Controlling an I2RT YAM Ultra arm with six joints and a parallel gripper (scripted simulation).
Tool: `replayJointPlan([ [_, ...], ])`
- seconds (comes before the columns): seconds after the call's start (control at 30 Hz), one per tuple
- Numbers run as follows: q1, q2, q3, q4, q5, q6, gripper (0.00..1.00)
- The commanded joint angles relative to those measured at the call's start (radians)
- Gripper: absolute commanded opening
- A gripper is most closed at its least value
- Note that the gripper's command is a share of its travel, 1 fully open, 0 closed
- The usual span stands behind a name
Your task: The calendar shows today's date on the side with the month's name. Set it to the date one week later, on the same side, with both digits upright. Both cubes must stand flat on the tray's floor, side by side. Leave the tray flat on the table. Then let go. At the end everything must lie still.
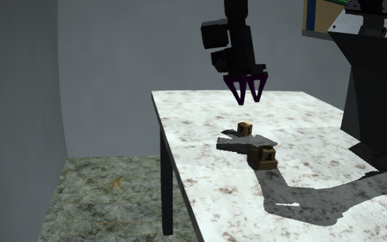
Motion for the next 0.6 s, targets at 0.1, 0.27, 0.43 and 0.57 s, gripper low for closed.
replayJointPlan([
  [0.1,0.049,-0.053,-0.127,0.225,0.154,0.096,0.64],
  [0.27,0.086,-0.087,-0.215,0.363,0.25,0.154,0.64],
  [0.43,0.088,-0.089,-0.218,0.369,0.254,0.157,1.0],
  [0.57,0.088,-0.089,-0.218,0.369,0.254,0.157,1.0],
])
